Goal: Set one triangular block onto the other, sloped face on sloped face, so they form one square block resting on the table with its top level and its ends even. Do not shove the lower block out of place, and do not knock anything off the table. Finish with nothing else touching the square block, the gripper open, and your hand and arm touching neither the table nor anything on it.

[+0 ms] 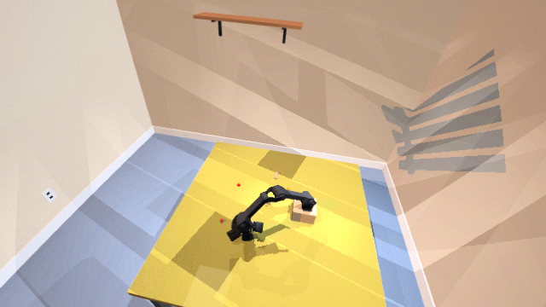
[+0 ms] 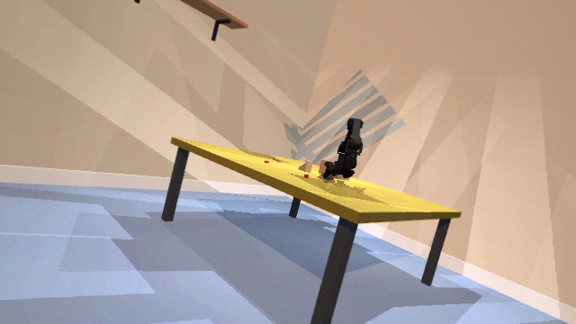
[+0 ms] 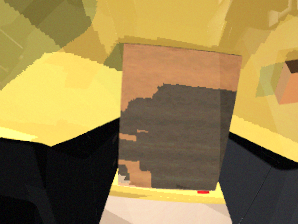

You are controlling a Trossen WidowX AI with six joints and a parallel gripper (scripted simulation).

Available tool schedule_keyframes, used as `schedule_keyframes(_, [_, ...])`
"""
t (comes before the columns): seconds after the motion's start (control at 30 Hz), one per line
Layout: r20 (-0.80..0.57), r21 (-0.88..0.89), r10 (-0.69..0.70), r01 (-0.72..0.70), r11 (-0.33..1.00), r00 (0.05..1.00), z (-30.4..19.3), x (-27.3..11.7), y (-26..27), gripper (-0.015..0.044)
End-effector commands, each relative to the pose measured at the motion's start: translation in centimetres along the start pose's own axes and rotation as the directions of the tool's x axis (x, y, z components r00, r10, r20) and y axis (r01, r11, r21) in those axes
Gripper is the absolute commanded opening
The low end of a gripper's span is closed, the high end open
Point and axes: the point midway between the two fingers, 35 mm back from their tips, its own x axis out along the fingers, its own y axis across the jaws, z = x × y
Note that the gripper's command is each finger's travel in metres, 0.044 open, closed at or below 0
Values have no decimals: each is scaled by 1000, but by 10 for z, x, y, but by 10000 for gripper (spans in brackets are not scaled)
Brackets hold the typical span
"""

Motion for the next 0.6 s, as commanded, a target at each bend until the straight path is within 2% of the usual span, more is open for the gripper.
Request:
schedule_keyframes(0.0, [4, 4, -3, 3, 1000, 1000, -6, -12, -2, 0])
schedule_keyframes(0.57, [4, 3, -4, 4, 1000, 1000, -54, -78, 0, 0])
